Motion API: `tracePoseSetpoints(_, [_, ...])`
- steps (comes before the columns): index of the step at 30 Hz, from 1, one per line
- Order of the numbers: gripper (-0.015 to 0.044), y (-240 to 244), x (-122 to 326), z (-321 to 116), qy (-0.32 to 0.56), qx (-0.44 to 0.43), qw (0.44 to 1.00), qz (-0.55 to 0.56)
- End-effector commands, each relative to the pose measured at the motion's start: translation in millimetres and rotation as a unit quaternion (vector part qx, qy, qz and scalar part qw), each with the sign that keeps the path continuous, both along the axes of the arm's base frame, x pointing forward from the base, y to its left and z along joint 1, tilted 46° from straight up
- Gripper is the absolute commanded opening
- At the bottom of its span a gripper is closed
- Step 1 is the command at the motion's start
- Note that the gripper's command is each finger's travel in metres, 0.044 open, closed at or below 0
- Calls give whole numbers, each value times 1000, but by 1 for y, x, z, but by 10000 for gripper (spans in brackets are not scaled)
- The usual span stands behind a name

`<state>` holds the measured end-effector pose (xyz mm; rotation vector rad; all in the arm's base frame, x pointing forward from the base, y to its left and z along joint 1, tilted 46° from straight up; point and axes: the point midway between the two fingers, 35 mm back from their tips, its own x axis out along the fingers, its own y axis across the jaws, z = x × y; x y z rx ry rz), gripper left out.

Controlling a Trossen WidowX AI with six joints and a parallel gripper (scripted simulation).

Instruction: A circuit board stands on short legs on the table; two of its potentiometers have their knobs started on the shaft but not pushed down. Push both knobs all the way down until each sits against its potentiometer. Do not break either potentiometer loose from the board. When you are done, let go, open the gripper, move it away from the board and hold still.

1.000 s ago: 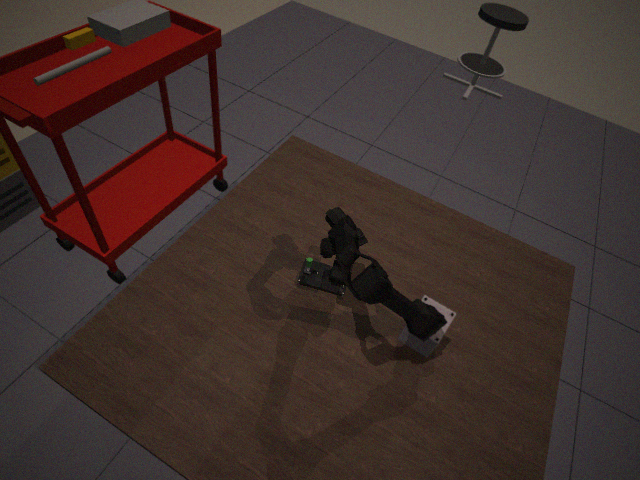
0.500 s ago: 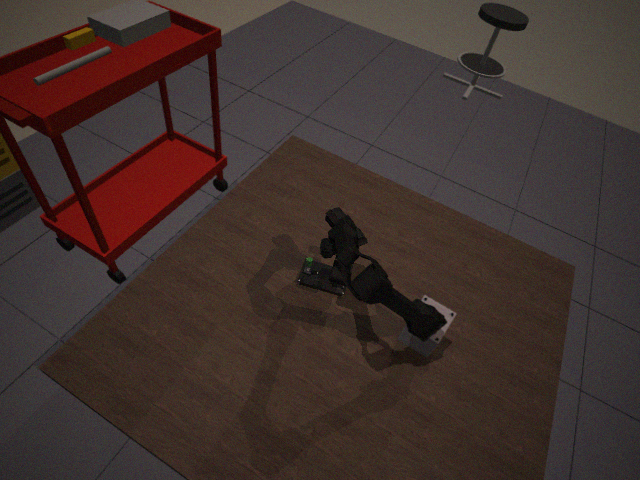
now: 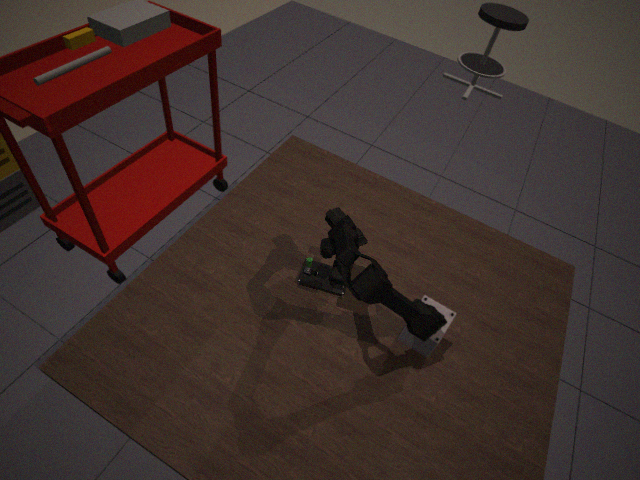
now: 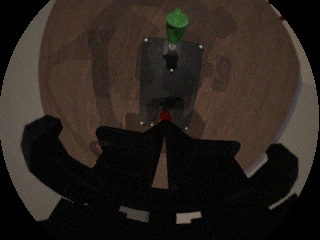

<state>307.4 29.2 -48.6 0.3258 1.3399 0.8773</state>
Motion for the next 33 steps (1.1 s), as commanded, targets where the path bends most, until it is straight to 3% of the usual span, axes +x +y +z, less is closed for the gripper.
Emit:
tracePoseSetpoints(1, [0, 11, 1, -7, -4, 3, 1000, 14])
tracePoseSetpoints(33, [0, -7, 3, 10, -4, 2, 1000, 14])
